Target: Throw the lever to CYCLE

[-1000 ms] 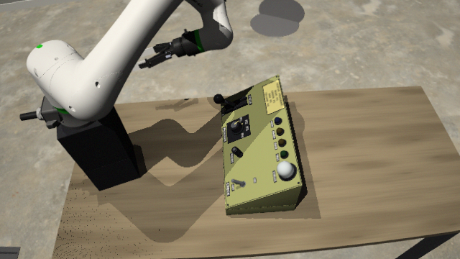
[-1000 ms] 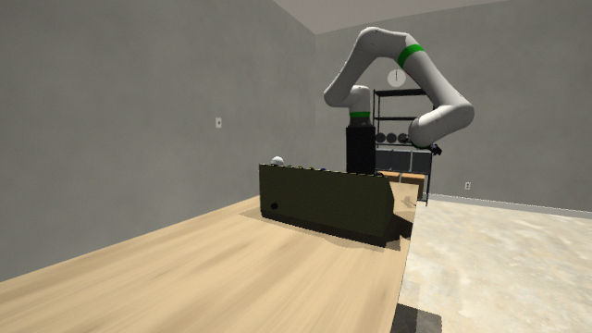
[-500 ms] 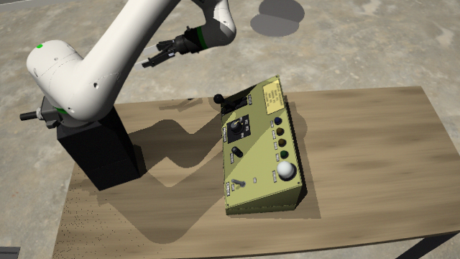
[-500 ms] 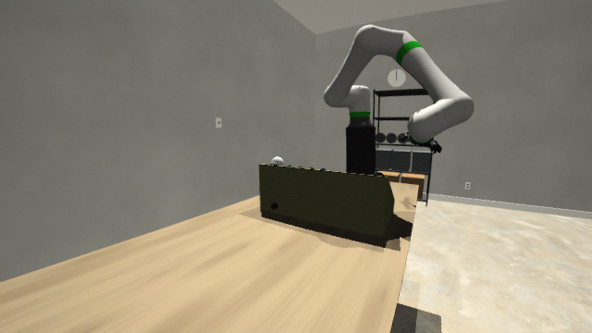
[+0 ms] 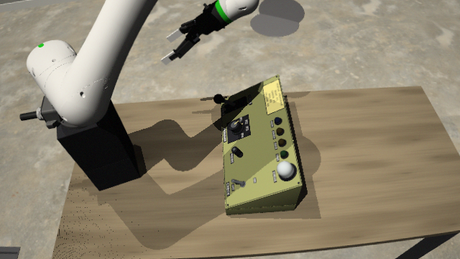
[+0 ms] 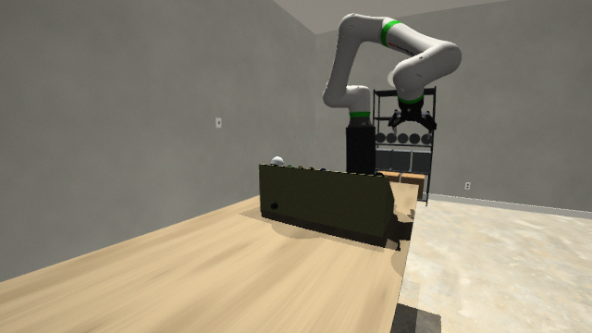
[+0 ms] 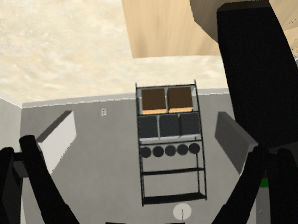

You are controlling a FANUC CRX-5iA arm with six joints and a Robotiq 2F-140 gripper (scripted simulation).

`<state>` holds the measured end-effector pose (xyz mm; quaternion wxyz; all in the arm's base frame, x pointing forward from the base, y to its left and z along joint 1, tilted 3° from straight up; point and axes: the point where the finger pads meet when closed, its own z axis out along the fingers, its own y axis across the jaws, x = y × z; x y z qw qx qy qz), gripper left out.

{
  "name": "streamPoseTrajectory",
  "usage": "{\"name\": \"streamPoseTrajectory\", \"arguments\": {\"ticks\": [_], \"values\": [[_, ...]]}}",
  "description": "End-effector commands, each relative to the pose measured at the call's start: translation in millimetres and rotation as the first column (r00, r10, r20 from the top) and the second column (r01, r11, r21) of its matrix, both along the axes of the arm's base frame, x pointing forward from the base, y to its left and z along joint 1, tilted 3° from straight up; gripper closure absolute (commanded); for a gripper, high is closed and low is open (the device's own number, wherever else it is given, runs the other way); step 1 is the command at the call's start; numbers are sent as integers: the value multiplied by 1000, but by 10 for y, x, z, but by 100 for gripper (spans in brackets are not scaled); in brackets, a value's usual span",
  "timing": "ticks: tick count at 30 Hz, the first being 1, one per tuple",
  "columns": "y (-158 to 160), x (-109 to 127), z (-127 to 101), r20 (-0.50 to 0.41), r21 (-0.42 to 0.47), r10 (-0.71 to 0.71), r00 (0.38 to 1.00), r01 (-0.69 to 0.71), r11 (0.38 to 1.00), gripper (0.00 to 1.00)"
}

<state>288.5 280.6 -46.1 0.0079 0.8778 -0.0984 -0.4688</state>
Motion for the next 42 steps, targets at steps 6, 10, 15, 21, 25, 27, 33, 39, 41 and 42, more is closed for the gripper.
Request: {"name": "streamPoseTrajectory", "arguments": {"ticks": [6, 10, 15, 21, 25, 27, 33, 39, 41, 42], "values": [[-520, 824, 630, 255, 71, 36, 966, -56, 996, 0], [-703, 1038, 841, 328, 79, 45, 944, -75, 994, 0], [-1087, 1399, 1271, 476, 77, 64, 877, -114, 990, 0], [-1574, 1736, 1813, 620, 48, 89, 780, -151, 987, 0], [-1664, 1793, 1915, 620, 48, 89, 780, -151, 987, 0], [-1959, 1929, 2241, 685, 22, 105, 721, -165, 986, 0], [-2273, 2032, 2588, 745, -11, 125, 655, -175, 984, 0], [-2228, 2270, 2745, 864, 29, 120, 489, -286, 958, 0], [-2228, 2270, 2745, 864, 29, 120, 489, -286, 958, 0], [-2228, 2270, 2745, 864, 29, 120, 489, -286, 958, 0]]}}
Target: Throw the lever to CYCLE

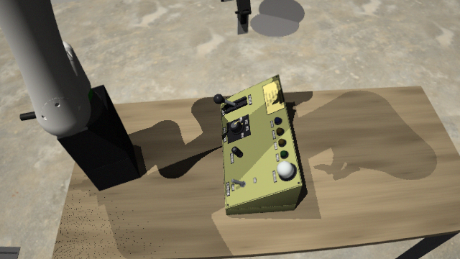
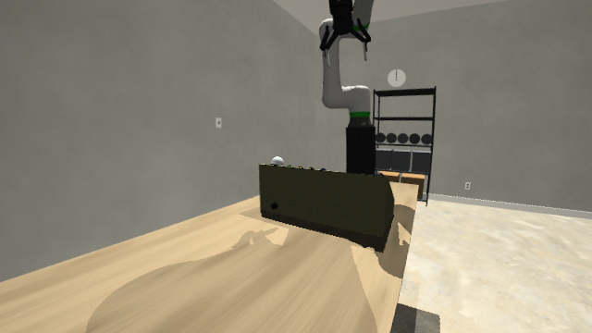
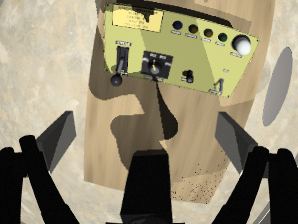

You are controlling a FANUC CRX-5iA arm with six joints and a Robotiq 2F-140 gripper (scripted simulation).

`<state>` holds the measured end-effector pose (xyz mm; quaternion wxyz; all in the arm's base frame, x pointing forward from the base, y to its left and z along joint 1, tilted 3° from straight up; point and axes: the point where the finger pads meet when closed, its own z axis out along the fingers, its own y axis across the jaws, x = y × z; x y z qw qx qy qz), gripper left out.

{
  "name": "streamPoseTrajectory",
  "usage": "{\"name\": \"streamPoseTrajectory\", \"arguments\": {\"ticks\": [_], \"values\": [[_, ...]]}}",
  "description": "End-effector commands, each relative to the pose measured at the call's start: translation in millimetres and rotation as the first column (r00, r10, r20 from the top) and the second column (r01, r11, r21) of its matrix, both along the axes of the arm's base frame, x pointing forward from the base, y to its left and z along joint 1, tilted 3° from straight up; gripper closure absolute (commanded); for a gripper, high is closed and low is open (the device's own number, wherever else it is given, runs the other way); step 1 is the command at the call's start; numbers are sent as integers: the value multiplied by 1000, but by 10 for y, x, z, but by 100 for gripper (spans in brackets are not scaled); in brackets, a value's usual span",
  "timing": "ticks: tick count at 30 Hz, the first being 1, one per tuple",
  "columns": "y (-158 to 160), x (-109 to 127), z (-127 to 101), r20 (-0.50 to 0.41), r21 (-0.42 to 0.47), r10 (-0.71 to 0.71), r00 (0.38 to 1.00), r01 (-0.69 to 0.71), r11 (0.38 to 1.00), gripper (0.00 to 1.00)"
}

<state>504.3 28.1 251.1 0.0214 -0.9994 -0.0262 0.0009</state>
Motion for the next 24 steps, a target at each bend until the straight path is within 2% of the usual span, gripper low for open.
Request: {"name": "streamPoseTrajectory", "arguments": {"ticks": [1, 2, 5, 6, 8, 9, 10, 12, 13, 15, 16, 18, 19, 21, 22, 24], "values": [[297, 113, -227, 47, 78, 55, 997, -58, 995, 0], [655, 172, -465, 89, 159, 113, 990, -126, 979, 0], [708, 184, -506, 89, 159, 113, 990, -126, 979, 0], [1072, 222, -732, 137, 232, 154, 979, -182, 956, 0], [1105, 228, -756, 137, 232, 154, 979, -182, 956, 0], [1374, 240, -908, 189, 296, 177, 966, -228, 928, 0], [1476, 251, -979, 189, 296, 177, 966, -228, 928, 0], [1476, 251, -979, 189, 296, 177, 966, -228, 928, 0], [1811, 260, -1176, 242, 350, 185, 953, -263, 899, 0], [1813, 260, -1178, 242, 350, 185, 953, -263, 899, 0], [2104, 258, -1355, 293, 394, 179, 939, -289, 873, 0], [2104, 258, -1355, 293, 394, 179, 939, -289, 873, 0], [2356, 251, -1522, 342, 428, 161, 926, -305, 851, 0], [2356, 251, -1522, 342, 428, 161, 926, -305, 851, 0], [2554, 239, -1678, 386, 452, 134, 913, -314, 835, 0], [2554, 239, -1678, 386, 452, 134, 913, -314, 835, 0]]}}
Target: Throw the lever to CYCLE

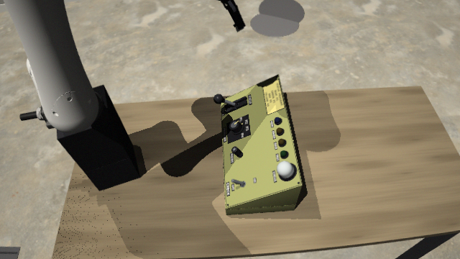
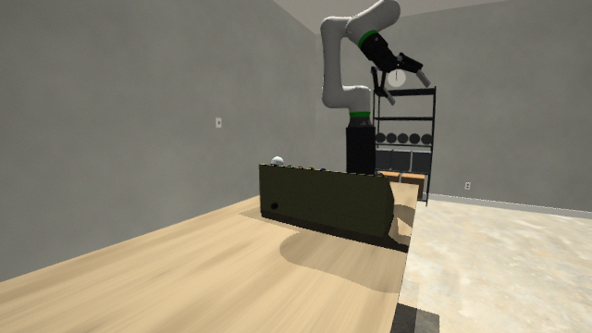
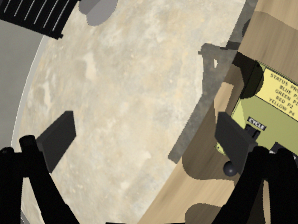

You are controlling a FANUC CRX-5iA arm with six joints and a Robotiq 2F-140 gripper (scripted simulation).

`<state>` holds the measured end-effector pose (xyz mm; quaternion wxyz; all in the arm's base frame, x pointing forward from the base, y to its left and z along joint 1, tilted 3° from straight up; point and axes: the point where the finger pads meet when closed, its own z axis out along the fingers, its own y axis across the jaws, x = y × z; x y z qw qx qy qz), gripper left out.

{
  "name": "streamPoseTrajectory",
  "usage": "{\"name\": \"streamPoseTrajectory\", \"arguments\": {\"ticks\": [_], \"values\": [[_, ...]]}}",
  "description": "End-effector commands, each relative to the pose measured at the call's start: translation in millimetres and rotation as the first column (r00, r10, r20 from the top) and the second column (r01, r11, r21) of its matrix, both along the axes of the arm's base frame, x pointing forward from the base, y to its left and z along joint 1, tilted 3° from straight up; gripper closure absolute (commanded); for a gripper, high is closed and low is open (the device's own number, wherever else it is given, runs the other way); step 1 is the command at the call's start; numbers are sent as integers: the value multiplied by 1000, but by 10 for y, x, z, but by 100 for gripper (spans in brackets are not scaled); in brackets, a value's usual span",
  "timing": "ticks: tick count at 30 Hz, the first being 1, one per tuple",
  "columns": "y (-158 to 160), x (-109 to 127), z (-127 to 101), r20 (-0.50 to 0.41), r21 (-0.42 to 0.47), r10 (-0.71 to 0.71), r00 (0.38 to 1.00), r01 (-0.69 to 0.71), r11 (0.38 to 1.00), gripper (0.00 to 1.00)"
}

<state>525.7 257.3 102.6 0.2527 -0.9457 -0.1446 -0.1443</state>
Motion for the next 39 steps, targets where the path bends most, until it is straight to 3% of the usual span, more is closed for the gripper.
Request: {"name": "streamPoseTrajectory", "arguments": {"ticks": [1, 2, 3, 5, 6, 8, 9, 11, 12, 16, 17, 19, 20, 24, 25, 32, 33, 39], "values": [[407, 9, -343, 96, 93, -25, 995, 16, 996, 0], [407, 9, -343, 96, 93, -25, 995, 16, 996, 0], [501, -11, -491, 133, 116, -56, 990, 40, 992, 0], [501, -11, -491, 133, 116, -56, 990, 40, 992, 0], [545, -36, -639, 166, 128, -91, 982, 70, 989, 0], [545, -36, -639, 166, 128, -91, 982, 70, 989, 0], [543, -69, -787, 197, 131, -129, 972, 104, 986, 0], [543, -69, -787, 197, 131, -129, 972, 104, 986, 0], [499, -110, -935, 225, 126, -166, 960, 141, 982, 0], [499, -110, -935, 225, 126, -166, 960, 141, 982, 0], [419, -161, -1082, 252, 112, -202, 946, 179, 977, 0], [419, -161, -1082, 252, 112, -202, 946, 179, 977, 0], [309, -223, -1224, 276, 91, -235, 932, 218, 972, 0], [309, -223, -1224, 276, 91, -235, 932, 218, 972, 0], [176, -296, -1360, 300, 65, -264, 917, 257, 964, 0], [176, -296, -1360, 300, 65, -264, 917, 257, 964, 0], [25, -378, -1487, 321, 34, -289, 902, 294, 955, 0], [25, -378, -1487, 321, 34, -289, 902, 294, 955, 0]]}}
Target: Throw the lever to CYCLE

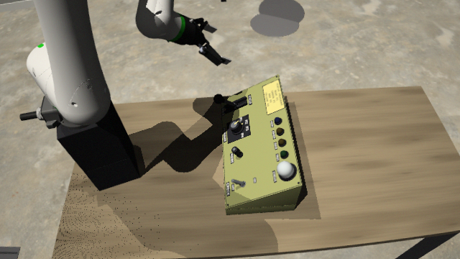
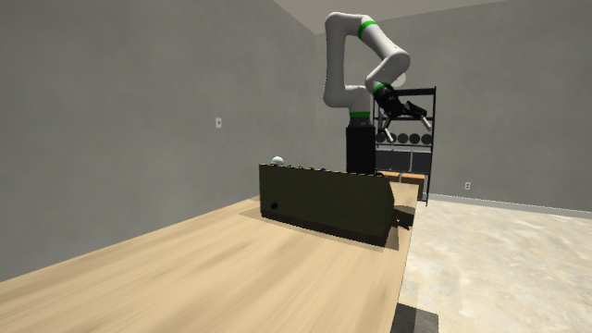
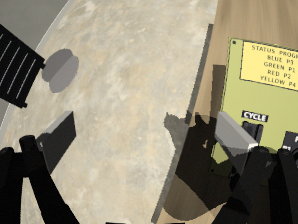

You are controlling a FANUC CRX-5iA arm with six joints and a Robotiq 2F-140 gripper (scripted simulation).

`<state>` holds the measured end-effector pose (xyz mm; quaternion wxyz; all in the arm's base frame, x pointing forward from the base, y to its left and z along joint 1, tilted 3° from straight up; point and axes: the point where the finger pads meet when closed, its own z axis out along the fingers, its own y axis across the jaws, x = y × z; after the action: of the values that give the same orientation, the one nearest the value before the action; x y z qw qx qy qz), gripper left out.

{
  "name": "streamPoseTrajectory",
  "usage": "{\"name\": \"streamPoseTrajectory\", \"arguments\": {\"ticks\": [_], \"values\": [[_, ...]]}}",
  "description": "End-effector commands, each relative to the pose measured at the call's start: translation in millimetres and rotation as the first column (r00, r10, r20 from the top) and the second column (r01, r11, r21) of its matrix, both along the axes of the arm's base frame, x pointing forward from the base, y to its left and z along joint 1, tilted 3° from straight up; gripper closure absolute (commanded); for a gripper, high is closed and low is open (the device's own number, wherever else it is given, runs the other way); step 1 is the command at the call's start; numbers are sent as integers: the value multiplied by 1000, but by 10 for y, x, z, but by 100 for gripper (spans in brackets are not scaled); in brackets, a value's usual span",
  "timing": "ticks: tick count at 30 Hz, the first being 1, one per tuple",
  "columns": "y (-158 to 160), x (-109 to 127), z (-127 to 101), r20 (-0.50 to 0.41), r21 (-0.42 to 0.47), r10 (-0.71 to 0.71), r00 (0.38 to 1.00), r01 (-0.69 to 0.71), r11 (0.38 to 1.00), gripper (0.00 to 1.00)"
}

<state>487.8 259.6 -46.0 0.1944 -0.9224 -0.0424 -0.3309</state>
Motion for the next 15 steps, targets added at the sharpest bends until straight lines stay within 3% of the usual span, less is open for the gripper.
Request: {"name": "streamPoseTrajectory", "arguments": {"ticks": [1, 2, 4, 15], "values": [[1, 1, -2, 2, 0, -1, 1000, 1, 1000, 0], [1, 1, -2, 2, 0, -1, 1000, 1, 1000, 0], [-330, -185, -223, 22, -79, -71, 997, 73, 994, 0], [-330, -185, -223, 22, -79, -71, 997, 73, 994, 0]]}}
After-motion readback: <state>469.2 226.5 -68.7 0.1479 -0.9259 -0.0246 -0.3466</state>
